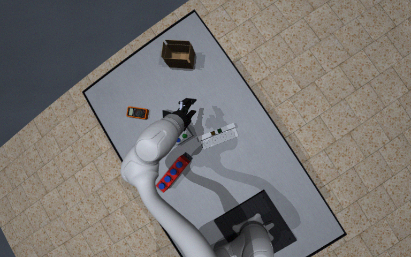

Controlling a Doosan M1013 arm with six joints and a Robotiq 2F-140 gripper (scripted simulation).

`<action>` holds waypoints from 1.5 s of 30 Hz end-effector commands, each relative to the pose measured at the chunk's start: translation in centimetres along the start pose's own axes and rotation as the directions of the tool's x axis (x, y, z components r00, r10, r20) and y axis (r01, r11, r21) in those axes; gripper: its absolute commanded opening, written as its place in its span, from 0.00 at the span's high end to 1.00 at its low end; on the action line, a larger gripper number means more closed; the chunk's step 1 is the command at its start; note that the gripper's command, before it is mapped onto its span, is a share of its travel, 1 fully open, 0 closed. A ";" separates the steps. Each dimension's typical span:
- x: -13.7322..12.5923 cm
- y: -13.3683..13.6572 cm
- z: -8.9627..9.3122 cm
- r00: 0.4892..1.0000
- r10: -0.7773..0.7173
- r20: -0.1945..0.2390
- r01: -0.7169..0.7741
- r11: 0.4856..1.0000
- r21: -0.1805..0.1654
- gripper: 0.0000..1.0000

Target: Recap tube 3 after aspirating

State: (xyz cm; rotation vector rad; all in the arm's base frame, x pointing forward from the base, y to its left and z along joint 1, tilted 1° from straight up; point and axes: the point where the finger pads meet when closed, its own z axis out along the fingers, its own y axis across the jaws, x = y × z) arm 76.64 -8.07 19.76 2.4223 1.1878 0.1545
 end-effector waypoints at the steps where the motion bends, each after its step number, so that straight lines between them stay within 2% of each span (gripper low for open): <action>1: -0.4 -2.0 -0.6 0.998 -0.070 -0.005 0.070 0.997 0.039 0.59; 3: -0.4 -2.0 -0.6 0.998 -0.070 -0.005 0.070 0.997 0.039 0.59; 7: -0.8 -3.9 -1.0 0.986 -0.165 -0.021 0.166 0.983 0.081 0.59; 9: -0.8 -4.9 -1.3 0.984 -0.175 -0.024 0.176 0.981 0.084 0.59; 11: -1.0 -5.8 -1.5 0.972 -0.231 -0.038 0.234 0.966 0.108 0.59; 13: -1.0 -6.6 -1.7 0.970 -0.240 -0.041 0.244 0.964 0.110 0.59; 15: -1.3 -7.5 -1.9 0.954 -0.294 -0.059 0.299 0.945 0.132 0.59; 20: -1.4 -8.7 -2.3 0.941 -0.330 -0.074 0.338 0.930 0.144 0.59; 24: -1.8 -10.5 -2.8 0.903 -0.414 -0.114 0.428 0.887 0.173 0.59; 27: -1.7 -11.7 -3.1 0.898 -0.425 -0.119 0.440 0.881 0.174 0.59; 29: -1.9 -12.5 -3.4 0.870 -0.470 -0.146 0.491 0.851 0.187 0.59; 31: -1.8 -13.4 -3.7 0.864 -0.480 -0.152 0.502 0.844 0.188 0.59; 33: -2.1 -14.2 -3.9 0.833 -0.523 -0.181 0.552 0.810 0.198 0.59; 37: -2.0 -15.1 -4.2 0.826 -0.532 -0.187 0.562 0.803 0.198 0.59; 39: -2.4 -15.8 -4.4 0.792 -0.570 -0.218 0.608 0.767 0.204 0.59; 41: -2.2 -16.7 -4.8 0.783 -0.580 -0.225 0.620 0.758 0.203 0.59; 43: -2.4 -17.5 -5.0 0.745 -0.615 -0.258 0.664 0.719 0.205 0.59; 45: -2.3 -18.4 -5.3 0.735 -0.624 -0.265 0.675 0.709 0.203 0.59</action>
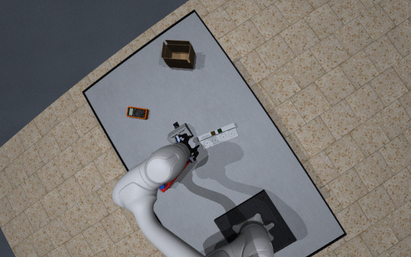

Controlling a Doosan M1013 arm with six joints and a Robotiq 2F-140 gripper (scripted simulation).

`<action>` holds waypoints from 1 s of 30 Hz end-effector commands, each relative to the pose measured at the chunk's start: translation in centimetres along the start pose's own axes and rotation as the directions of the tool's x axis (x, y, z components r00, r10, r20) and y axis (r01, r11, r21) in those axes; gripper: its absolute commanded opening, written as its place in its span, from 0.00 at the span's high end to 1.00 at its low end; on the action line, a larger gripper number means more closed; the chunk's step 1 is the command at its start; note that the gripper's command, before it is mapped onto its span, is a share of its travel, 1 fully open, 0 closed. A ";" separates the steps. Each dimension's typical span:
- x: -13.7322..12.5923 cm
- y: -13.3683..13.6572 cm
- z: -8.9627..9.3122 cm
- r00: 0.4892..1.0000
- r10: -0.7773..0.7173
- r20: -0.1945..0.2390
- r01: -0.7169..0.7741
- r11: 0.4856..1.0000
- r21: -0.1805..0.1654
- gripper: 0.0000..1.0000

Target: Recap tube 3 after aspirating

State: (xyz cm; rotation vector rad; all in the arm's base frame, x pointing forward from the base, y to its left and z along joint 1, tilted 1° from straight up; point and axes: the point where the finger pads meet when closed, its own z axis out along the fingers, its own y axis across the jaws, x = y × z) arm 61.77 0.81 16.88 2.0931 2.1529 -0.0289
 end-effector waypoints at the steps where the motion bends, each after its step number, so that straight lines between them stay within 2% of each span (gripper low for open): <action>1: 1.2 -1.9 -0.3 0.997 -0.072 -0.033 0.073 0.997 0.023 0.59; 4: 2.0 -2.9 -0.3 0.992 -0.113 -0.051 0.115 0.993 0.030 0.59; 6: 2.4 -3.7 -0.4 0.983 -0.169 -0.078 0.172 0.984 0.038 0.59; 9: 2.8 -4.1 -0.4 0.980 -0.181 -0.083 0.185 0.982 0.039 0.59; 11: 3.2 -4.9 -0.5 0.966 -0.235 -0.111 0.241 0.970 0.043 0.59; 16: 5.1 -7.1 -0.7 0.951 -0.279 -0.131 0.286 0.957 0.043 0.59; 19: 4.9 -7.2 -0.7 0.938 -0.312 -0.151 0.321 0.946 0.043 0.59; 30: 4.9 -6.8 -0.7 0.939 -0.313 -0.145 0.321 0.946 0.039 0.59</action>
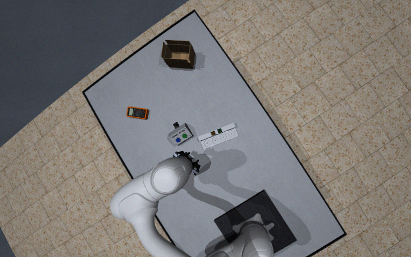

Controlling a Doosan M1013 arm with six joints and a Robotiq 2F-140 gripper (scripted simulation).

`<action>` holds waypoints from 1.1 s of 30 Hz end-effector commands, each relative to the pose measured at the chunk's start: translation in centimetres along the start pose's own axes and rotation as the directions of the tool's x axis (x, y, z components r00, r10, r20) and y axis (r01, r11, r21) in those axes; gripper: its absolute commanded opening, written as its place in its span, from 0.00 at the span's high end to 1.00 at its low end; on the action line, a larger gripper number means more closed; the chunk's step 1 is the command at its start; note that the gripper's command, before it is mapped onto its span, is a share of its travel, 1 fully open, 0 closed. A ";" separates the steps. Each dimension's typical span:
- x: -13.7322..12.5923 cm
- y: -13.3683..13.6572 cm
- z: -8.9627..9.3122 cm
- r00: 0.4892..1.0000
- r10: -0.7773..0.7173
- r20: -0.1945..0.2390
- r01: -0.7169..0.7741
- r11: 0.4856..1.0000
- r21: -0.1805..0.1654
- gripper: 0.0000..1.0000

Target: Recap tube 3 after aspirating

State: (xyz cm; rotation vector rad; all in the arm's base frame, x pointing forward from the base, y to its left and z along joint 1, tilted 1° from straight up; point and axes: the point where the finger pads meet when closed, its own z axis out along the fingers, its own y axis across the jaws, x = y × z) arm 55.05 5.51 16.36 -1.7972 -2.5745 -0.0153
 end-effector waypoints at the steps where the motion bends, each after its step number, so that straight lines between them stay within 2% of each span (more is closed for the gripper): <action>1: 0.1 -0.2 -0.1 1.000 -0.001 -0.005 0.001 1.000 0.003 0.59; 3: 0.1 -0.2 -0.1 1.000 -0.001 -0.005 0.001 1.000 0.003 0.59; 5: 2.0 0.2 -0.2 0.986 0.169 -0.009 -0.169 0.986 0.006 0.59; 10: 5.6 1.4 -0.2 0.867 0.499 0.001 -0.499 0.867 0.007 0.59; 11: 6.4 1.7 -0.2 0.867 0.499 0.001 -0.499 0.867 0.007 0.59; 13: 6.4 1.7 -0.2 0.867 0.499 0.001 -0.499 0.867 0.007 0.59; 22: 13.7 3.7 -0.2 0.867 0.499 0.001 -0.499 0.867 0.007 0.59; 32: 13.6 3.6 -0.2 0.867 0.499 -0.003 -0.499 0.867 0.006 0.59; 33: 13.6 3.5 0.4 0.866 0.500 -0.001 -0.500 0.866 0.007 0.59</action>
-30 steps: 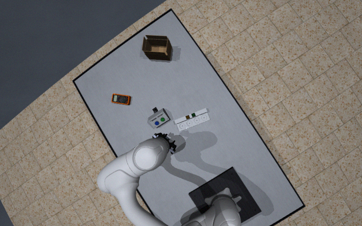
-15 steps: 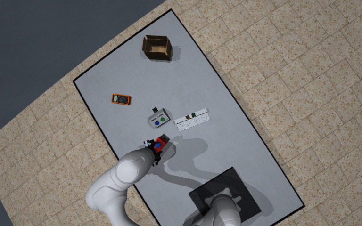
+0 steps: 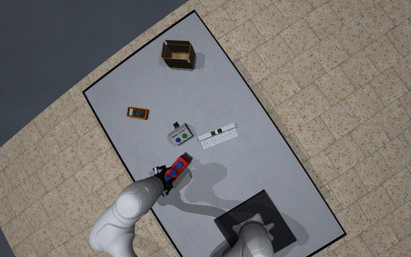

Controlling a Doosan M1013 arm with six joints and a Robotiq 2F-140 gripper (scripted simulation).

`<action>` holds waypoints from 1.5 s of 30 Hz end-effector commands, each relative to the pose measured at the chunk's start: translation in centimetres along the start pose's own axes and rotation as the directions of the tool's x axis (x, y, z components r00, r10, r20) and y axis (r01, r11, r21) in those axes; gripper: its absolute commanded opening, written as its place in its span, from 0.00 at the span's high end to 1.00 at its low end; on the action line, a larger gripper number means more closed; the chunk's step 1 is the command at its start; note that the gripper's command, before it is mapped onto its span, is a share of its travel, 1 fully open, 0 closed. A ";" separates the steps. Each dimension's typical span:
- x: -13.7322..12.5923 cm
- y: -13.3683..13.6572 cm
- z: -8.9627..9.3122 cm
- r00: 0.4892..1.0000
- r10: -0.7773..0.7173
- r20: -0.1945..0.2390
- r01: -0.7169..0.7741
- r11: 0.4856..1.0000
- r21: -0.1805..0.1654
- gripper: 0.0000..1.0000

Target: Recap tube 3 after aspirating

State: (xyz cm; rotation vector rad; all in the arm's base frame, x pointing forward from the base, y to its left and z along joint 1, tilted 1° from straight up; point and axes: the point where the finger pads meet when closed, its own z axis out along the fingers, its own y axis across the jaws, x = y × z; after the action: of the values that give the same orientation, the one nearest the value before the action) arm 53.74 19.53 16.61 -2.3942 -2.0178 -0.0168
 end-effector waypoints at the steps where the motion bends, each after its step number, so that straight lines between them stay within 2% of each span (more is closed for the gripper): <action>1: 0.0 -0.1 0.9 1.000 0.001 0.004 -0.001 1.000 0.003 0.59; 11: 0.0 -0.1 3.8 1.000 0.000 0.004 0.000 1.000 0.004 0.59; 19: 0.0 0.0 3.5 1.000 0.000 0.002 0.000 1.000 0.002 0.59; 45: 0.1 0.0 4.6 1.000 0.001 0.002 -0.001 1.000 0.000 0.59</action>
State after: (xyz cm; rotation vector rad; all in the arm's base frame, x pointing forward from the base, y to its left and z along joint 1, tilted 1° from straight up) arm 53.70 19.58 12.18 -2.3932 -2.0167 -0.0088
